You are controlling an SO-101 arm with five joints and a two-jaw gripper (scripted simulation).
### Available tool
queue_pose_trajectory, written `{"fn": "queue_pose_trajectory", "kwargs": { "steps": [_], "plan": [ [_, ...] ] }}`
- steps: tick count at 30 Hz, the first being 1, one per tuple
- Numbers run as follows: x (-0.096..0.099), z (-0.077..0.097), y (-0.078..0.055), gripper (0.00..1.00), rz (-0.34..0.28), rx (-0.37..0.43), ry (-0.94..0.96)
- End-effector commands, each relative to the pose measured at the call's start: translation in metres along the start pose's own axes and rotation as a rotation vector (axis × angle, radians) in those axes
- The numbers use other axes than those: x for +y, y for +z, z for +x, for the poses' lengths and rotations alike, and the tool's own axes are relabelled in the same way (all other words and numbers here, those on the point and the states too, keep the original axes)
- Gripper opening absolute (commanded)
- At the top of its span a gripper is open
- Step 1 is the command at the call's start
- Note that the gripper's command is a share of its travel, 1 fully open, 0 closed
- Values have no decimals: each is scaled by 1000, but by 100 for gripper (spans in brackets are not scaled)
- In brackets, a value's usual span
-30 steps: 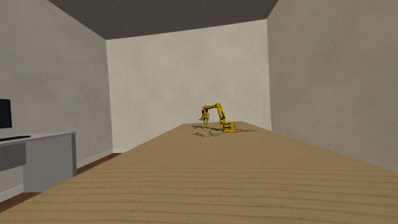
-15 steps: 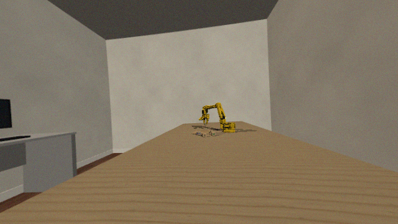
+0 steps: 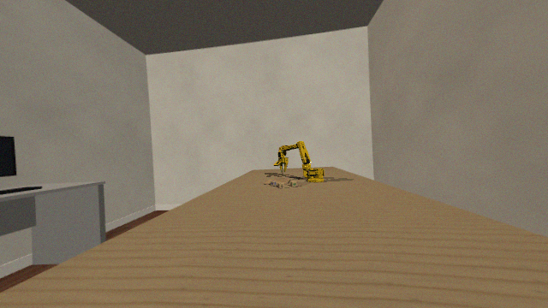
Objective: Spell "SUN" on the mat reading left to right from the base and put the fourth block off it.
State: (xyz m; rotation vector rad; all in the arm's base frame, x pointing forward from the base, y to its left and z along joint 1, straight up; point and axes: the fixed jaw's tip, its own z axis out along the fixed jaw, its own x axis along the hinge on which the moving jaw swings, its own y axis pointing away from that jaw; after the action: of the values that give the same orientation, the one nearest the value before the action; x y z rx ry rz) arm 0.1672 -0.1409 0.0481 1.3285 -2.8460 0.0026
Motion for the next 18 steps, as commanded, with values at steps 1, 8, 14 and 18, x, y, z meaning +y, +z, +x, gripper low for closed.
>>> {"fn": "queue_pose_trajectory", "kwargs": {
  "steps": [1, 8, 14, 18],
  "plan": [
    [-9, 1, -12, 0, 88, -1, 0],
    [-9, 1, -9, 0, 88, -1, 0],
    [-9, 1, -9, 0, 88, -1, 0],
    [-9, 1, -6, 0, 88, -1, 0]
  ]
}}
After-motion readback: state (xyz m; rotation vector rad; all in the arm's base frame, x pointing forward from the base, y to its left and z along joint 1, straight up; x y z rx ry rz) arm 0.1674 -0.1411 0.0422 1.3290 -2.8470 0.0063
